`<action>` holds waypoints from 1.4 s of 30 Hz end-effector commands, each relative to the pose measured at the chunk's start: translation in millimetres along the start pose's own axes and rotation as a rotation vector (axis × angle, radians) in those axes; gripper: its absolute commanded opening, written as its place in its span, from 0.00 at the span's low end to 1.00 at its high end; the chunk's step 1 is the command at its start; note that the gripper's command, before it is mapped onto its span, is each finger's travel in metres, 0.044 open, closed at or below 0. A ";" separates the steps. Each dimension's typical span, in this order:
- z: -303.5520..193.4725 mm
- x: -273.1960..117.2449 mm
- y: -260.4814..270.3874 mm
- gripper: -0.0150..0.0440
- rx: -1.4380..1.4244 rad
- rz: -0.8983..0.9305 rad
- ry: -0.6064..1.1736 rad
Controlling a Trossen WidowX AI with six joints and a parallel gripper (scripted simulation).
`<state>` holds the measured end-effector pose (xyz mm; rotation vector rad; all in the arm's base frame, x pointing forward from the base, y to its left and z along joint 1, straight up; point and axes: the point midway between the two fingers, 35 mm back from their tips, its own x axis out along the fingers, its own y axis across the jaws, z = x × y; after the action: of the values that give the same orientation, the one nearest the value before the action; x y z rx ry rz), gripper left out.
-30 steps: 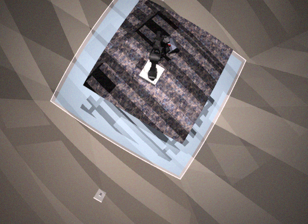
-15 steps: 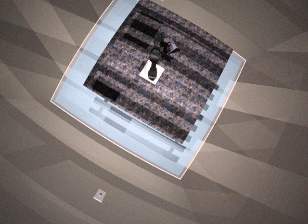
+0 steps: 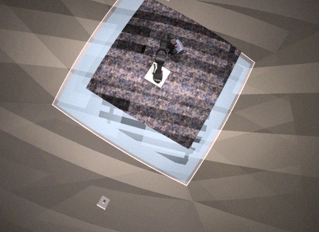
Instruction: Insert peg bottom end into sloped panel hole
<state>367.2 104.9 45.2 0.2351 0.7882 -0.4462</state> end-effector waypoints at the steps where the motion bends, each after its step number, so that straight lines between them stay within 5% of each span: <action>1: -1.1 3.1 0.6 0.25 -0.004 0.001 0.004; 27: -0.6 8.0 0.5 0.25 0.001 0.000 -0.002; 42: -0.5 6.2 0.8 0.92 0.001 0.000 -0.001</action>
<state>372.0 103.5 39.3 0.2360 0.7858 -0.4451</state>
